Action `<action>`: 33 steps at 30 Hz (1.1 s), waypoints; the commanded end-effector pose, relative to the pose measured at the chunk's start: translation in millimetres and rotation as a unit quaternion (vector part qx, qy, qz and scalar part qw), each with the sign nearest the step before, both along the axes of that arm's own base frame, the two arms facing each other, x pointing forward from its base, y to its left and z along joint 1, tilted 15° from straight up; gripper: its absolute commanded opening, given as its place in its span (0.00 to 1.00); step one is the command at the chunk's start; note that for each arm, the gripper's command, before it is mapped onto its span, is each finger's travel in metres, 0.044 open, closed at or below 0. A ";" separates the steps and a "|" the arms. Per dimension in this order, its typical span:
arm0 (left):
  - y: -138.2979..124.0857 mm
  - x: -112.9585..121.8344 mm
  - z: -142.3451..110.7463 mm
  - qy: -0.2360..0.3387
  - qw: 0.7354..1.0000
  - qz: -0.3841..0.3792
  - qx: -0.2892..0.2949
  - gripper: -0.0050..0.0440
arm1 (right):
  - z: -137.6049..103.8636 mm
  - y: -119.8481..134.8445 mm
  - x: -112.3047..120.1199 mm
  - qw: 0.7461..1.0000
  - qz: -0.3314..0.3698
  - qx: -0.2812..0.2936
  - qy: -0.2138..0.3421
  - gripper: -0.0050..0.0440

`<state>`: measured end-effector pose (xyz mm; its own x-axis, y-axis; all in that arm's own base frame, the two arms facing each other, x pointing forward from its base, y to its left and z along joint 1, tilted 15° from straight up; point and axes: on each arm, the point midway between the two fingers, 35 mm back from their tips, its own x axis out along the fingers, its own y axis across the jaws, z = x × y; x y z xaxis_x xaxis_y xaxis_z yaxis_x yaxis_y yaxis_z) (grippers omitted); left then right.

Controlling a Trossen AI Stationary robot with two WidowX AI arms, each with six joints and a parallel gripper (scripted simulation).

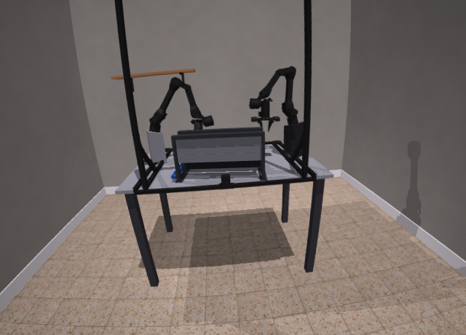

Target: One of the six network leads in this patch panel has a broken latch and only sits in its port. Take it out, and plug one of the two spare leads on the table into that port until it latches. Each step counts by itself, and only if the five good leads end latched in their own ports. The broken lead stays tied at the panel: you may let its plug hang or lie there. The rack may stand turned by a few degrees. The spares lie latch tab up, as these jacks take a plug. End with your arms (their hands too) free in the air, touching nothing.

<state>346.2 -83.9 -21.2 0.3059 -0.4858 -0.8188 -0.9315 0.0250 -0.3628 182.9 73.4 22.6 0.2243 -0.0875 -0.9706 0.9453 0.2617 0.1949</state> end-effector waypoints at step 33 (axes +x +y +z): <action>86.8 76.1 -6.1 0.057 0.994 -0.023 0.095 0.46 | 0.0 0.0 0.0 1.000 0.000 0.000 0.000 0.46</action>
